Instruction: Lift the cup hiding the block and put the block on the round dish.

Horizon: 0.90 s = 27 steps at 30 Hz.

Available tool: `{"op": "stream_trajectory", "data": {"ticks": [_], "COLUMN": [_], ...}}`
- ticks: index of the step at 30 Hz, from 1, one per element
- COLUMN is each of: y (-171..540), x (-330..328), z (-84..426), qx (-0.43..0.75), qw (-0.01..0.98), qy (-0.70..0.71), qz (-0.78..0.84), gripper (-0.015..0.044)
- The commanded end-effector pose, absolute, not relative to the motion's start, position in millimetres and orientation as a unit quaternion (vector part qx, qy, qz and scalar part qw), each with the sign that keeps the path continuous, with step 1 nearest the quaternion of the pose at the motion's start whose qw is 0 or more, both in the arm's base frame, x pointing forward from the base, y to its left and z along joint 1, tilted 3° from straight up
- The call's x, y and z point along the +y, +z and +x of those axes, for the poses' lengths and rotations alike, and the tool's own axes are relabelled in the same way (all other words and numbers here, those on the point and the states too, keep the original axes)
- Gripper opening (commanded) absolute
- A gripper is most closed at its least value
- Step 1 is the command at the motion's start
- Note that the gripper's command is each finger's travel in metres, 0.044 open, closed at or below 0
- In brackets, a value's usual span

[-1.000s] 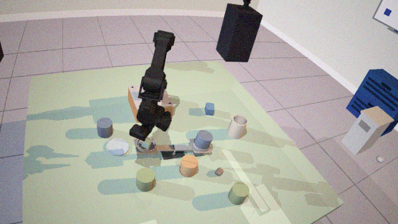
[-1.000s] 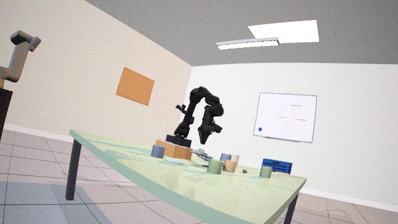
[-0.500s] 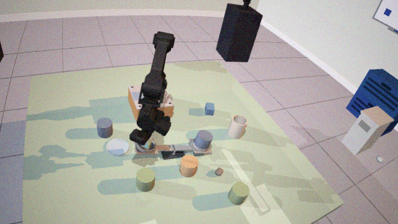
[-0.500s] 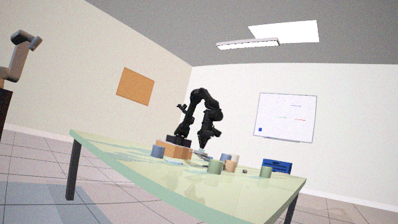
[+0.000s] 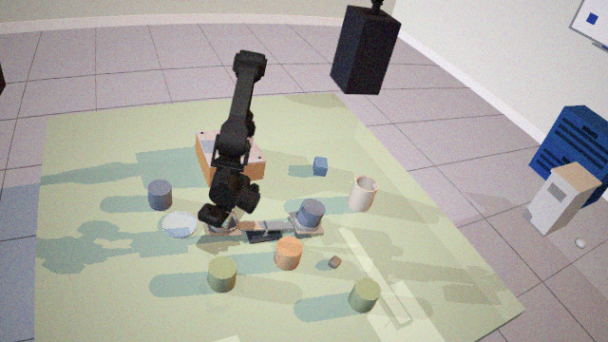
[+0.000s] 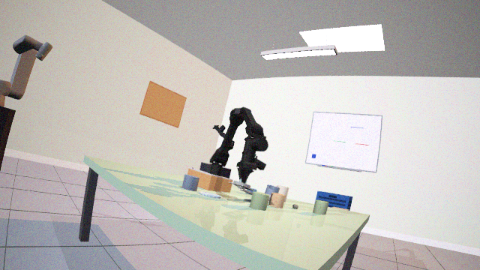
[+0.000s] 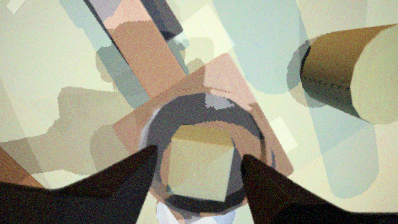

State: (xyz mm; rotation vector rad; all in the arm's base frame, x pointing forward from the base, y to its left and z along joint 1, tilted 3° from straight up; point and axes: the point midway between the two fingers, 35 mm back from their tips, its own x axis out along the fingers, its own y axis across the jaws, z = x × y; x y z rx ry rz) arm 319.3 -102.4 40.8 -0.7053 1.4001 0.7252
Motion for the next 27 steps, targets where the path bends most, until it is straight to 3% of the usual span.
{"op": "stream_trajectory", "data": {"ticks": [1, 10, 14, 27], "y": [39, 39, 47, 125], "x": [-101, -101, -102, -105], "z": [320, 320, 321, 318], "qx": [0.615, 0.615, 0.615, 0.615], "qw": [0.652, 0.652, 0.652, 0.652], "qy": [0.319, 0.319, 0.319, 0.319], "qz": [-0.309, -0.309, -0.309, -0.309], "gripper": [0.0181, 0.0102, 0.0000, 0.0000]}}
